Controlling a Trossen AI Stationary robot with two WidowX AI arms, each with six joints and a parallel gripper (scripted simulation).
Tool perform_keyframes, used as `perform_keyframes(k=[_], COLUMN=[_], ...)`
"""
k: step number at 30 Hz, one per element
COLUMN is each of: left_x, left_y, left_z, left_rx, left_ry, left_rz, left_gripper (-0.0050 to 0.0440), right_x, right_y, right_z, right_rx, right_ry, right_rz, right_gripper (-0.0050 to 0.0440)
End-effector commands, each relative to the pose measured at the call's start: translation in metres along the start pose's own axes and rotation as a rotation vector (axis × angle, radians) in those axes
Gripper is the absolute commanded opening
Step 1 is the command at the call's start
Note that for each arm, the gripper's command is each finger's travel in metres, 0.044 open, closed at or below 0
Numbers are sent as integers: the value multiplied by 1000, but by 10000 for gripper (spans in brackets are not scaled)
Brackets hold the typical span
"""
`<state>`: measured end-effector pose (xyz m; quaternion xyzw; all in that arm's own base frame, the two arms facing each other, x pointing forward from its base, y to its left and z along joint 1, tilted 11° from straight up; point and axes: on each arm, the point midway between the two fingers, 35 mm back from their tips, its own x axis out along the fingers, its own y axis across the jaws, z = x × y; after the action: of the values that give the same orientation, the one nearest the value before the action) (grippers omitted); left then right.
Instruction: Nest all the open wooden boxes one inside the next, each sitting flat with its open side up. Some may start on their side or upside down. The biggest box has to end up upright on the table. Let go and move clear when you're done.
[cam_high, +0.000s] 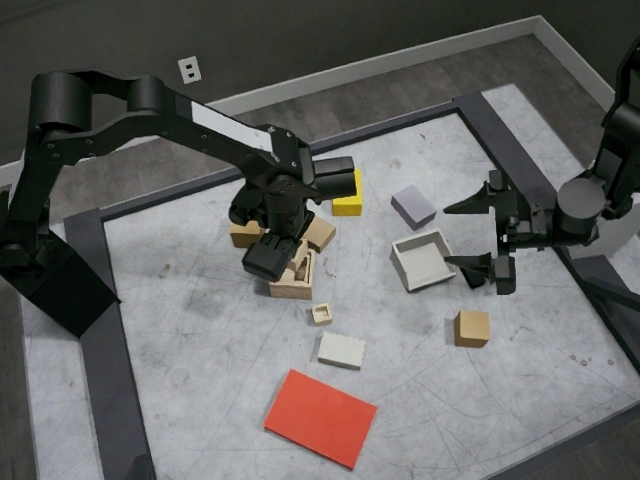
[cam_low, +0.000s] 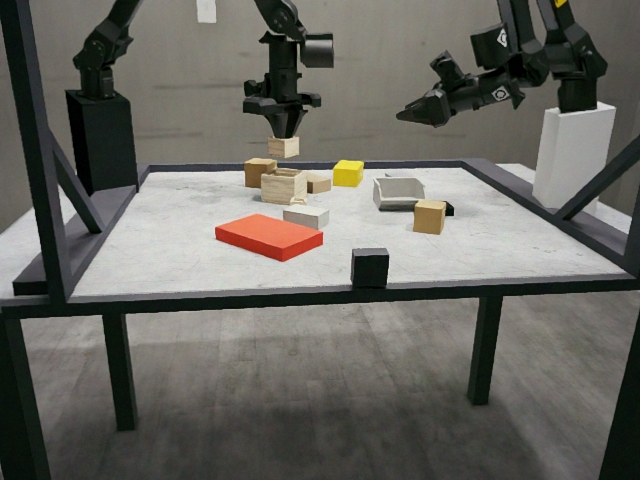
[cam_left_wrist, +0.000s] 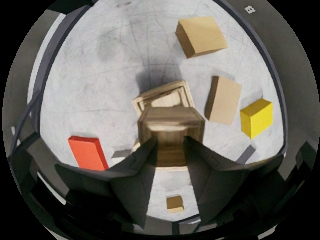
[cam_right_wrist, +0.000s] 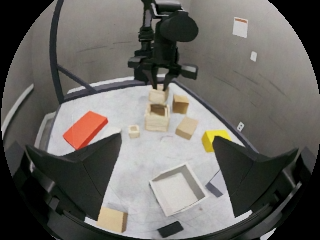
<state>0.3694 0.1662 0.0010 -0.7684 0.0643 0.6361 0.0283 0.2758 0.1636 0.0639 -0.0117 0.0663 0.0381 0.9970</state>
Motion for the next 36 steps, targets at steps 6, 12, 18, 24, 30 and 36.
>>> perform_keyframes(k=[6, 12, 18, 24, 30, 36], left_x=[-5, -9, -2, 10, 20, 27], left_y=[-3, -3, -3, 0, 0, 0], left_z=[-4, -6, -4, -1, -2, -2], left_rx=[-273, -333, -340, -338, -338, -338], left_ry=[16, 27, 14, 5, 8, 8], left_rz=[-5, -11, -6, -1, -2, -3], left_gripper=[183, 183, 183, 183, 183, 183], right_x=[0, 0, 0, 0, 0, 0], right_y=[1, 1, 1, 1, 1, 1], right_z=[4, 4, 4, 4, 4, 4], right_rx=[9, 9, 9, 9, 9, 9], right_ry=[-12, -12, -12, -12, -12, -12], right_rz=[2, 2, 2, 2, 2, 2], right_gripper=[400, 400, 400, 400, 400, 400])
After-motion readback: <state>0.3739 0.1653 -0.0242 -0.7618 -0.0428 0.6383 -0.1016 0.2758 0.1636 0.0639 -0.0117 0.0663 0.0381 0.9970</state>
